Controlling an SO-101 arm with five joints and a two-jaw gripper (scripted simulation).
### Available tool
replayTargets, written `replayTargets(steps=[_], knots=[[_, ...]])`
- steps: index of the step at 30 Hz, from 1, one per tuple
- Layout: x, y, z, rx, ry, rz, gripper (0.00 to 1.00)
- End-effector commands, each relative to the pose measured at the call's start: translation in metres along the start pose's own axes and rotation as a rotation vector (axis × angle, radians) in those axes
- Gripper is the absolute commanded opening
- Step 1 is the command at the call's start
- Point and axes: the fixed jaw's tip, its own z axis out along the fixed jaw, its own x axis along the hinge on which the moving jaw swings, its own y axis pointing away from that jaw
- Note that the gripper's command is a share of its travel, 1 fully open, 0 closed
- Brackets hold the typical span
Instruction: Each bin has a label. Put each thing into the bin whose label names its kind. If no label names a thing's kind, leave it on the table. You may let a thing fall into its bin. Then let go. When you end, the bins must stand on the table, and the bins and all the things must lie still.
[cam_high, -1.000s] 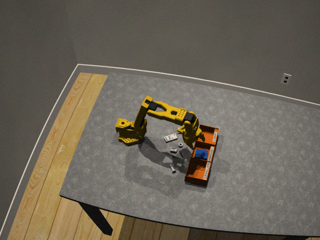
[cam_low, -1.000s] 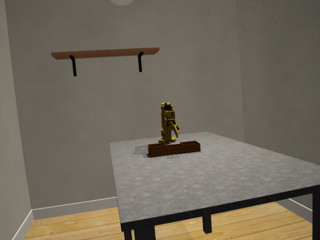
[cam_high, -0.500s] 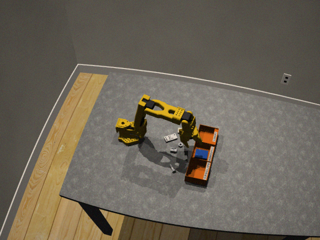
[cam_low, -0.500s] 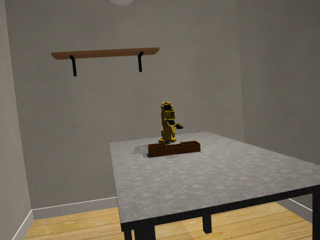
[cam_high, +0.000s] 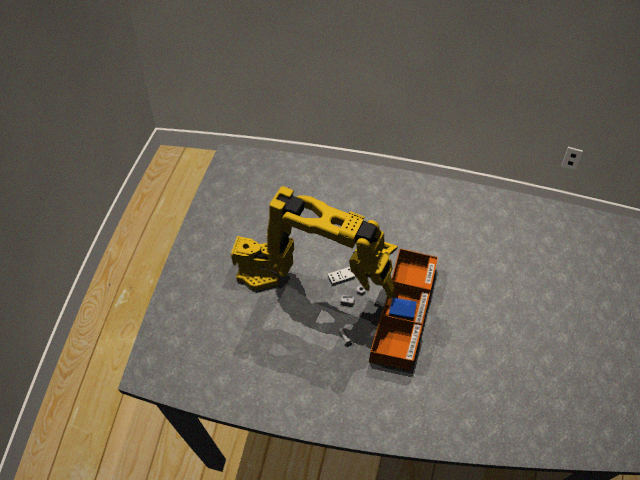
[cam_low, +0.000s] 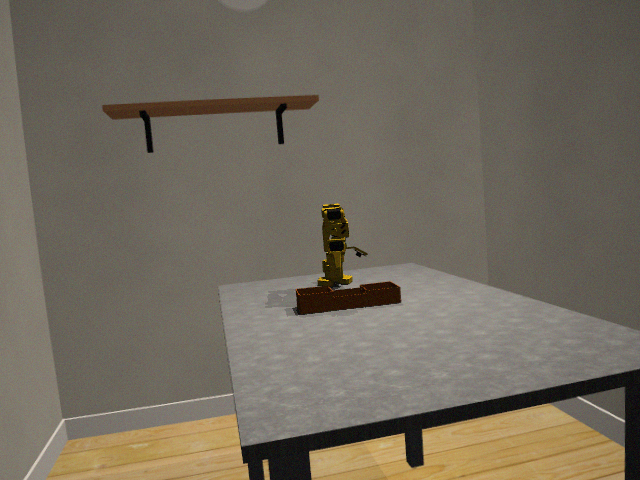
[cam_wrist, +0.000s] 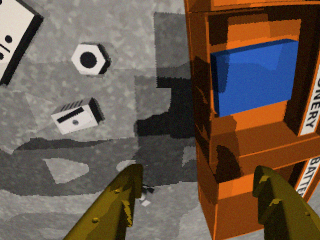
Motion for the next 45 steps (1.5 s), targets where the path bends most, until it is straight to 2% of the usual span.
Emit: replayTargets(steps=[1,17,19,34,45], knots=[[0.001,-0.001,-0.011,0.052,-0.006,0.132,0.26],[-0.002,0.017,-0.009,0.003,-0.001,0.690,0.24],[-0.002,0.017,-0.009,0.003,-0.001,0.690,0.24],[-0.003,0.029,-0.008,-0.028,0.019,1.089,0.23],[-0.003,0.033,-0.007,-0.037,0.029,1.229,0.22]])
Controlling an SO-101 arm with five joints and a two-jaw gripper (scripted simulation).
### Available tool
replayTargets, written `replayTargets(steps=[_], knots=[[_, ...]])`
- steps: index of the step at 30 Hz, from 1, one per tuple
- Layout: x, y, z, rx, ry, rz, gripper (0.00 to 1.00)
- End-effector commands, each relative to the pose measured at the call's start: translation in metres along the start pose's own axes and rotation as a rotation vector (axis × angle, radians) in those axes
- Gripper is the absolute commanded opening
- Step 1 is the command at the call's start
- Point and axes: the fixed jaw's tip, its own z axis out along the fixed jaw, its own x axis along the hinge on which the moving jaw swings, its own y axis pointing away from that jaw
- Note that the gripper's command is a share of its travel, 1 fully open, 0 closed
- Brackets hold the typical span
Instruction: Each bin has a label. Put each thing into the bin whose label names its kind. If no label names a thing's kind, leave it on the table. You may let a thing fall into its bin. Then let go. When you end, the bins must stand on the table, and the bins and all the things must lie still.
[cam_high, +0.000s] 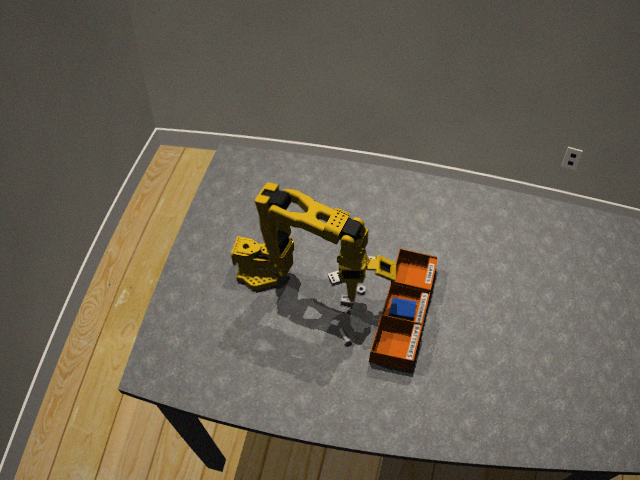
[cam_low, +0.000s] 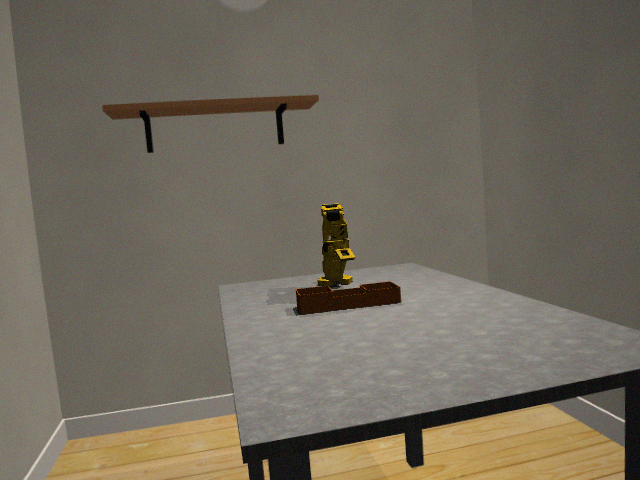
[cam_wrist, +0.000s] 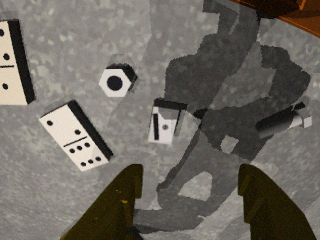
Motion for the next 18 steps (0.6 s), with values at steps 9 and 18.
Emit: replayTargets(steps=[9,18], knots=[[0.0005,-0.0011,-0.0067,0.009,-0.031,0.107,0.22],[0.0012,-0.0008,-0.0065,0.008,-0.029,0.133,0.22]])
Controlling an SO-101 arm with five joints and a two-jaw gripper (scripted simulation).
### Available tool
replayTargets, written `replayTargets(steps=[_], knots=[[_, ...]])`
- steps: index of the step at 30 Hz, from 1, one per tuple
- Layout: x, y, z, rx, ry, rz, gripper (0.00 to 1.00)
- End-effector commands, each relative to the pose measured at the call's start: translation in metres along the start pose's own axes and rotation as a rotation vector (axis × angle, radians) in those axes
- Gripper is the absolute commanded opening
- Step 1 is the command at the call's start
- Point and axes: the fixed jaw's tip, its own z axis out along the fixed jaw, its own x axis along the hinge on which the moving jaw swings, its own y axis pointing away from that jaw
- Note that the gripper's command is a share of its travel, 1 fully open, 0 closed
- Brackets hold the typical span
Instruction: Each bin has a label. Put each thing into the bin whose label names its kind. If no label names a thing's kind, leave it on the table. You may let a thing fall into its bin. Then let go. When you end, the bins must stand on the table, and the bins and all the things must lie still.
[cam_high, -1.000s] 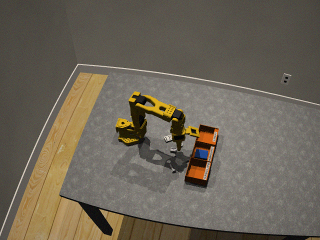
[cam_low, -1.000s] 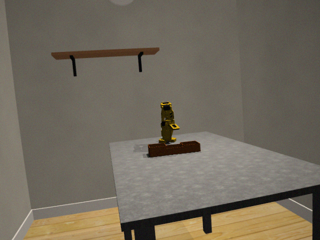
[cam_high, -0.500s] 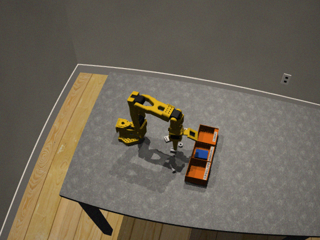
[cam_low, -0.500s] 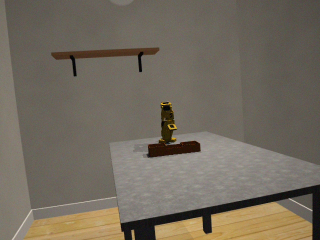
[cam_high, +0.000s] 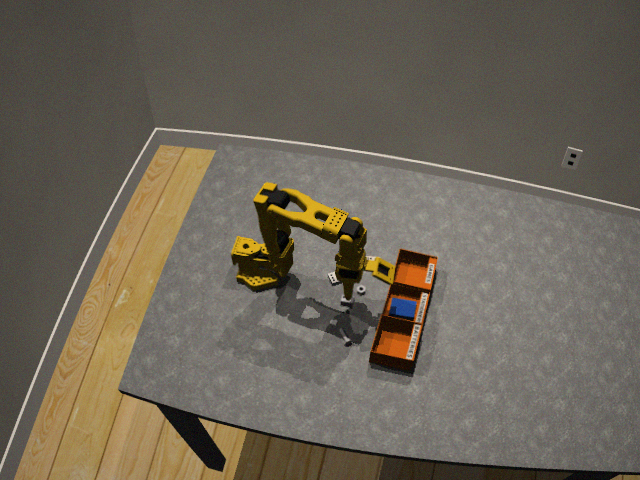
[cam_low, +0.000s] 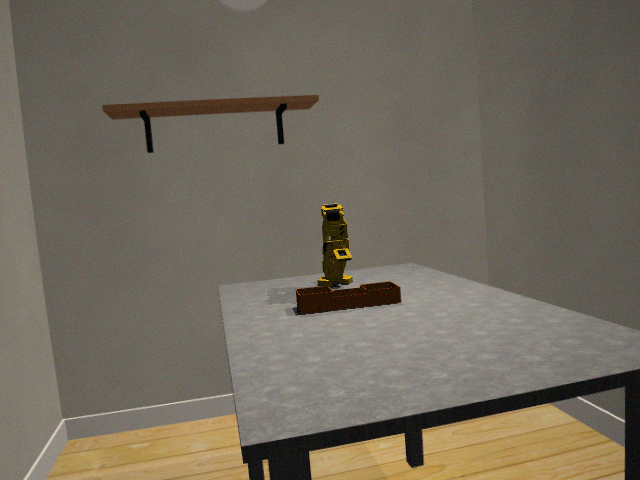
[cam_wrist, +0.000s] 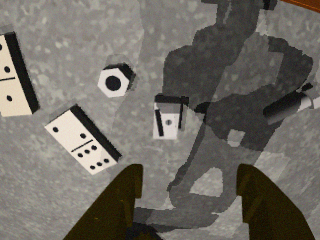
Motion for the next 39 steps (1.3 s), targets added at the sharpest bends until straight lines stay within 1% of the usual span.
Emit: replayTargets(steps=[1,7,8,29,34,39], knots=[[-0.001,-0.002,-0.006,0.007,-0.032,0.018,0.22],[-0.001,-0.002,-0.006,0.007,-0.032,0.019,0.22],[0.004,0.000,-0.003,-0.003,0.010,0.031,0.22],[0.004,0.000,-0.003,-0.003,0.010,0.031,0.22],[0.003,-0.001,0.001,-0.003,0.010,0.031,0.22],[0.003,-0.001,0.007,-0.003,0.010,0.031,0.22]])
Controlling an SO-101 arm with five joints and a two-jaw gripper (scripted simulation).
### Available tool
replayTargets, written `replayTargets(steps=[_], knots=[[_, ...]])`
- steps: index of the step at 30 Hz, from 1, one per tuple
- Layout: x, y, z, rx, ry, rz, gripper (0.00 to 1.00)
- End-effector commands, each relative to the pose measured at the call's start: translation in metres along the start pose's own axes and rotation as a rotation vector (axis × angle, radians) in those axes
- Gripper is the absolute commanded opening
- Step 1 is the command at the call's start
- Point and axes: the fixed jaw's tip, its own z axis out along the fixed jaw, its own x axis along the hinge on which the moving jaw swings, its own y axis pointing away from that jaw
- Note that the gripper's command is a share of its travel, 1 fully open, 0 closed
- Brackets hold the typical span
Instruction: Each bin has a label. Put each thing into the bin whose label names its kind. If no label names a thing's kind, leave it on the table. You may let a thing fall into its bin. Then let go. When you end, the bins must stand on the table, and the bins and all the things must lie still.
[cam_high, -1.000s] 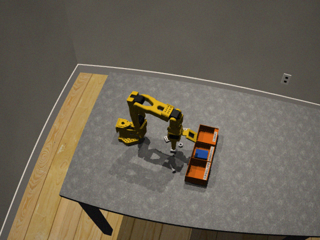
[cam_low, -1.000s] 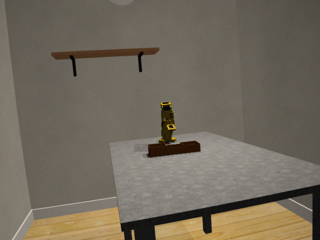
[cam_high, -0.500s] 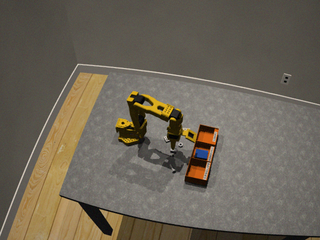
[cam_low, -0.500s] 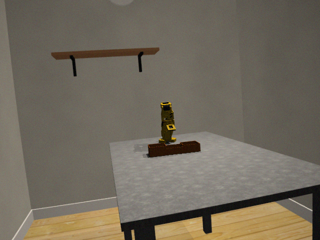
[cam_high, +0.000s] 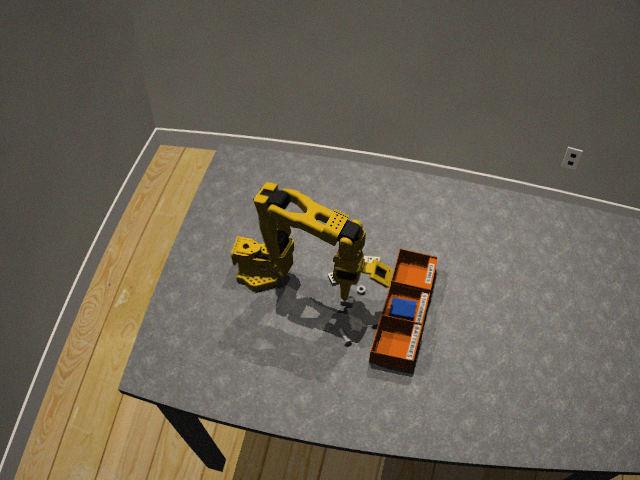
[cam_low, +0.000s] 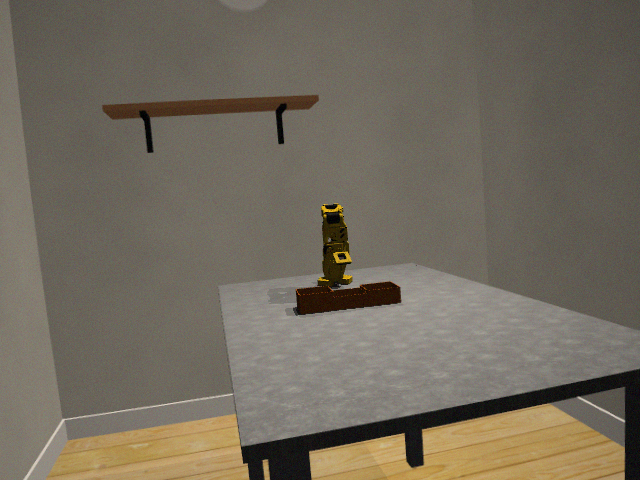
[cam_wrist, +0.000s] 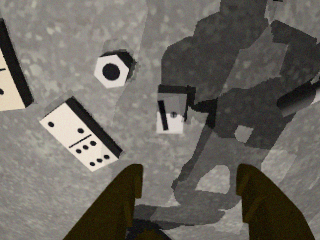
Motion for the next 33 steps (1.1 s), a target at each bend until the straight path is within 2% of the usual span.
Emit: replayTargets(steps=[1,17,33], knots=[[-0.005,-0.002,0.000,0.006,-0.033,0.014,0.22],[-0.006,-0.002,0.029,0.006,-0.033,0.014,0.22],[-0.005,-0.002,0.040,0.006,-0.033,0.014,0.22]])
